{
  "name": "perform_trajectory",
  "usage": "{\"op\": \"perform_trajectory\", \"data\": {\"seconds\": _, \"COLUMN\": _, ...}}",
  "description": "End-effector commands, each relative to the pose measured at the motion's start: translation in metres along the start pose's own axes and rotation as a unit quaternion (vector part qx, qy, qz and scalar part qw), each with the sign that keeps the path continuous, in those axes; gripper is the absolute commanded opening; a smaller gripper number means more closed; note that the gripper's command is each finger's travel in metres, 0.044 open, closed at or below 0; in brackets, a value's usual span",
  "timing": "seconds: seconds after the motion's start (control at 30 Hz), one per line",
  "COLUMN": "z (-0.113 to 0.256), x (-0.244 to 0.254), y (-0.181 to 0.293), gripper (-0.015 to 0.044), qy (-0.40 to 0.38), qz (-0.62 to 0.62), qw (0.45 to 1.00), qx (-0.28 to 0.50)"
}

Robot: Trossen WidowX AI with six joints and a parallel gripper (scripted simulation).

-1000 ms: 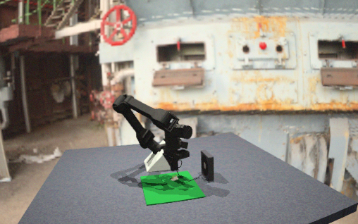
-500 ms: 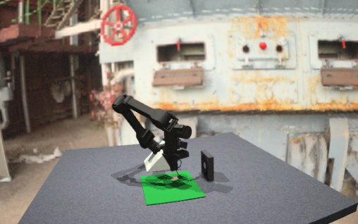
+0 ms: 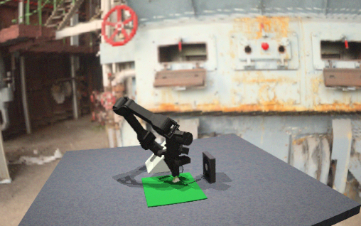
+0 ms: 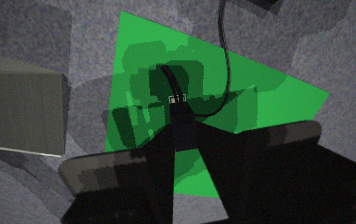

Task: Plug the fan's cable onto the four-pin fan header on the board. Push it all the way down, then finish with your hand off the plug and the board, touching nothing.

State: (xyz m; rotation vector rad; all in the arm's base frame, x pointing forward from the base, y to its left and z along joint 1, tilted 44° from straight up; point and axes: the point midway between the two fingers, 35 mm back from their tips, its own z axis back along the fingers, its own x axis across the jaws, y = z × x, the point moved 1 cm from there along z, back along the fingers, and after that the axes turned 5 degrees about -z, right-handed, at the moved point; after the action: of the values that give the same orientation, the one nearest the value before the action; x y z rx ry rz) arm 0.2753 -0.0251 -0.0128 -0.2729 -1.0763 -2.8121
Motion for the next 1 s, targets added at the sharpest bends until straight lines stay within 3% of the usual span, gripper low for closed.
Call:
{"op": "perform_trajectory", "data": {"seconds": 0.0, "z": -0.0003, "x": -0.001, "y": 0.0005, "gripper": 0.0, "qy": 0.001, "qz": 0.0, "qw": 1.0, "qx": 0.002}}
{"op": "perform_trajectory", "data": {"seconds": 0.97, "z": -0.0044, "x": -0.0012, "y": 0.0006, "gripper": 0.0, "qy": 0.001, "qz": 0.0, "qw": 1.0, "qx": 0.002}}
